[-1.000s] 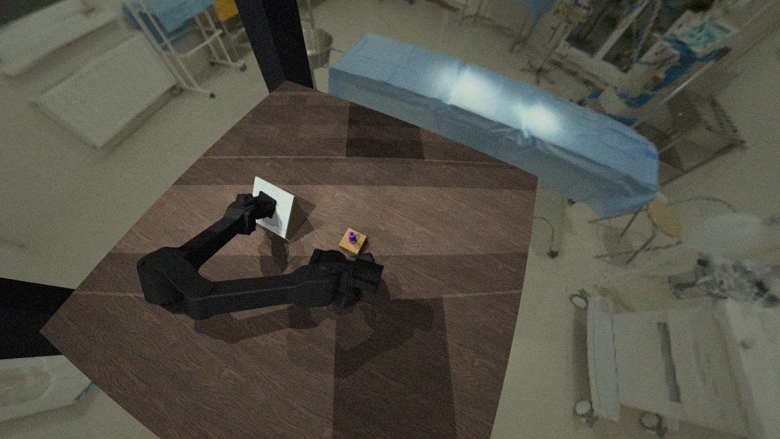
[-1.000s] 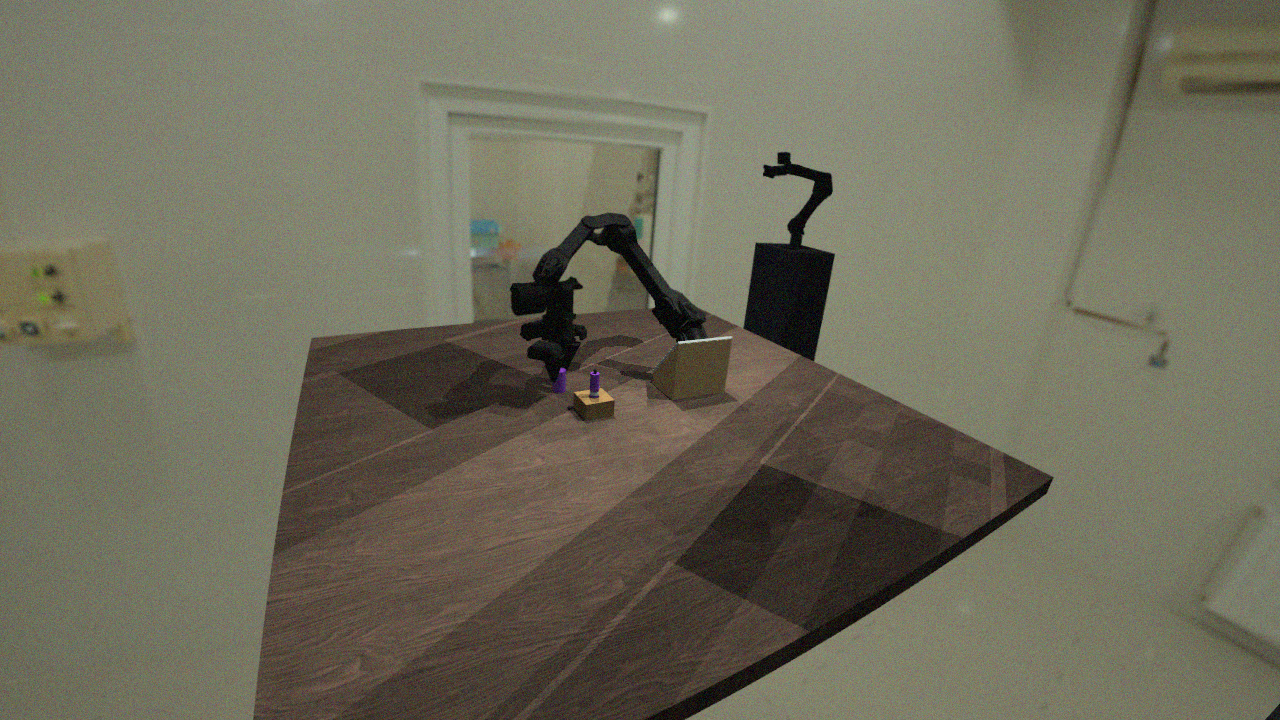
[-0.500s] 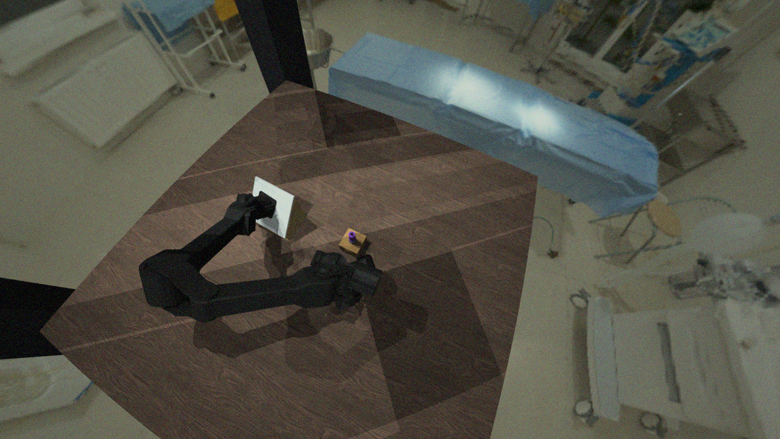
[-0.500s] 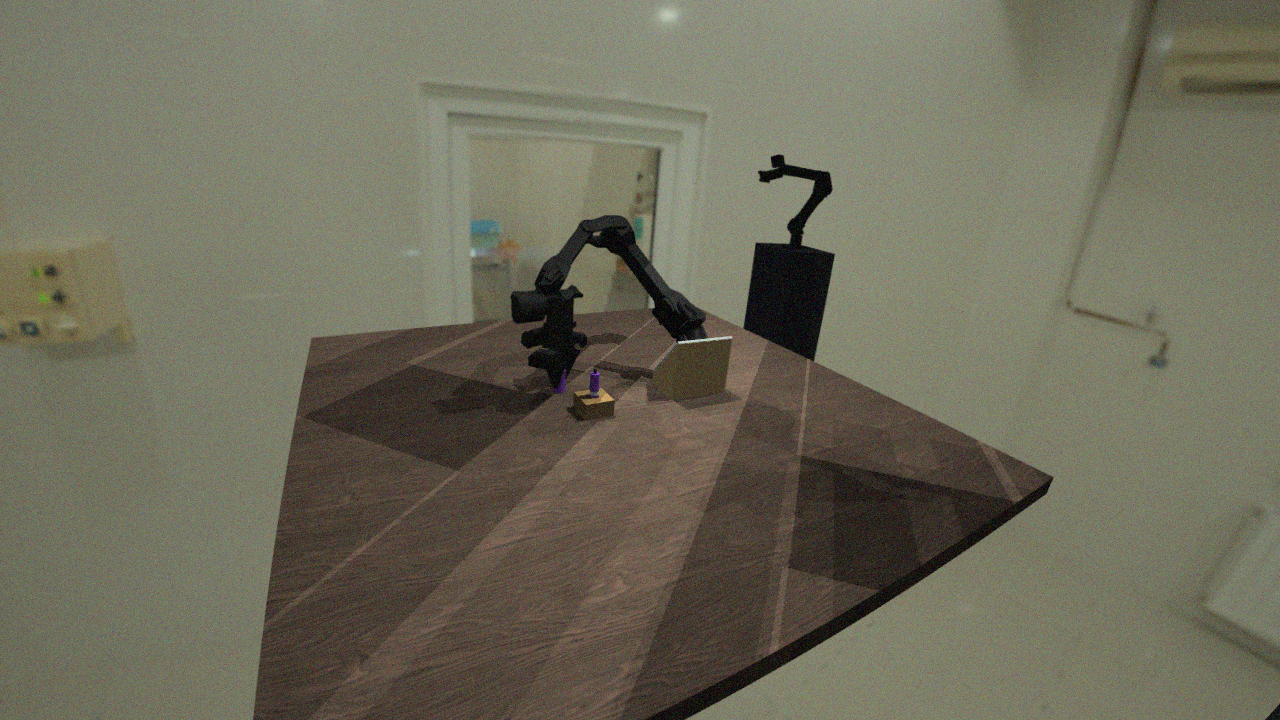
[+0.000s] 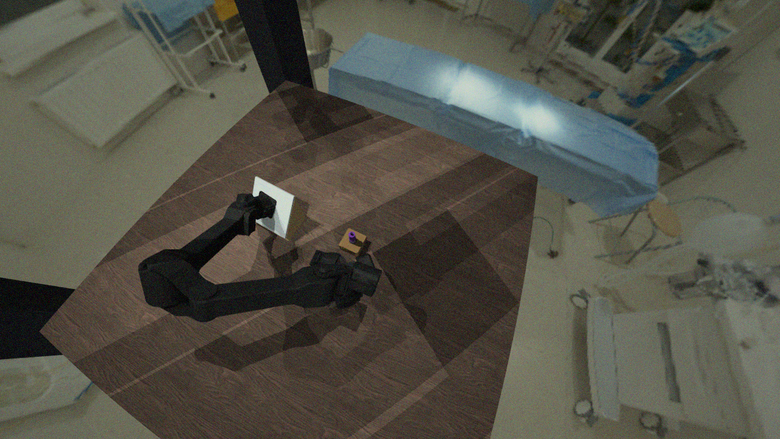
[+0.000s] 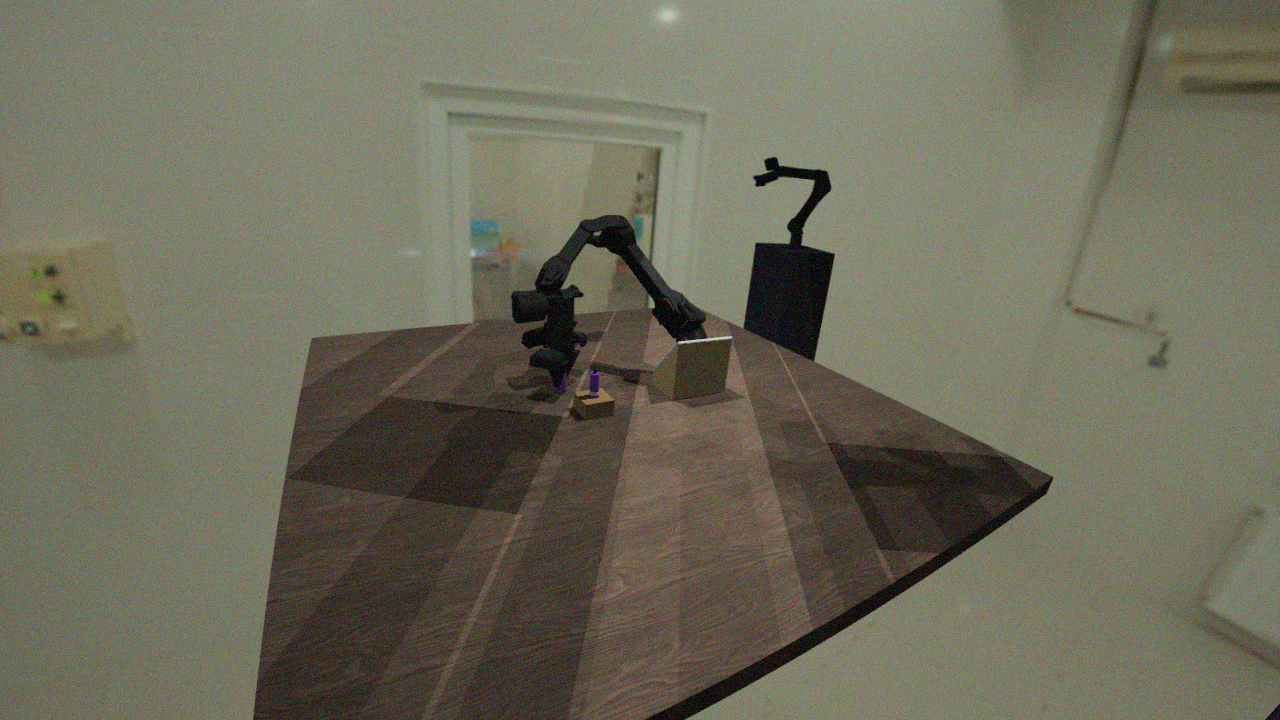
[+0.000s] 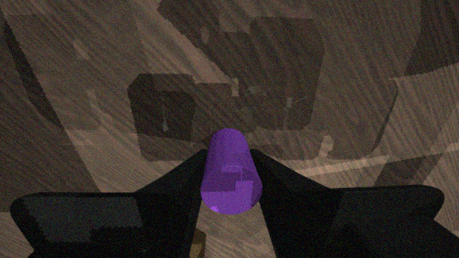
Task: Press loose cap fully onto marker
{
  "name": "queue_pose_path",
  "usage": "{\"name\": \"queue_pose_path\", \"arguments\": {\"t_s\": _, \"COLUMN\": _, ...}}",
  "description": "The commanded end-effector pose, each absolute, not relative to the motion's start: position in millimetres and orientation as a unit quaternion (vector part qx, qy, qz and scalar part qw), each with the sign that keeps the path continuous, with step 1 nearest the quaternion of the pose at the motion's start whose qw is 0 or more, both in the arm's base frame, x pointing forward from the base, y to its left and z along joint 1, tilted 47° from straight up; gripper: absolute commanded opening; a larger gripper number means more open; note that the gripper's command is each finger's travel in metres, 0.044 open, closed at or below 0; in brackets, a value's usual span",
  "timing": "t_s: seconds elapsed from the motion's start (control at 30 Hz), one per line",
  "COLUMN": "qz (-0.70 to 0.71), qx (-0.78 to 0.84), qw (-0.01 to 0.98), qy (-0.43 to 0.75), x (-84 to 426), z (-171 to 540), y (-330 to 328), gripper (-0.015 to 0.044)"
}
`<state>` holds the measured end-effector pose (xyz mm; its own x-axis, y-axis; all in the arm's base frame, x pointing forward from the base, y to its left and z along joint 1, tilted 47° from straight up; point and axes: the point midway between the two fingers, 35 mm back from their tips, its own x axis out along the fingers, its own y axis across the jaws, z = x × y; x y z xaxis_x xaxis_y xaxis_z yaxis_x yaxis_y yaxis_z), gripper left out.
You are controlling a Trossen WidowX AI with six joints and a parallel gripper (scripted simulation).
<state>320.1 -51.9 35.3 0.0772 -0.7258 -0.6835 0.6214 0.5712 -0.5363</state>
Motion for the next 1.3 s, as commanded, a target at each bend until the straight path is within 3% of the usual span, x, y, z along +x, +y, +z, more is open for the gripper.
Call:
{"name": "queue_pose_path", "arguments": {"t_s": 0.0, "qz": -0.455, "qx": -0.054, "qw": 0.733, "qy": 0.503, "x": 321, "z": 39, "y": -46, "gripper": 0.0}}
{"name": "queue_pose_path", "arguments": {"t_s": 0.7, "qz": -0.466, "qx": -0.046, "qw": 0.733, "qy": 0.493, "x": 317, "z": 75, "y": -9, "gripper": 0.0}}
{"name": "queue_pose_path", "arguments": {"t_s": 1.27, "qz": -0.457, "qx": -0.04, "qw": 0.735, "qy": 0.499, "x": 304, "z": 50, "y": 48, "gripper": 0.0}}
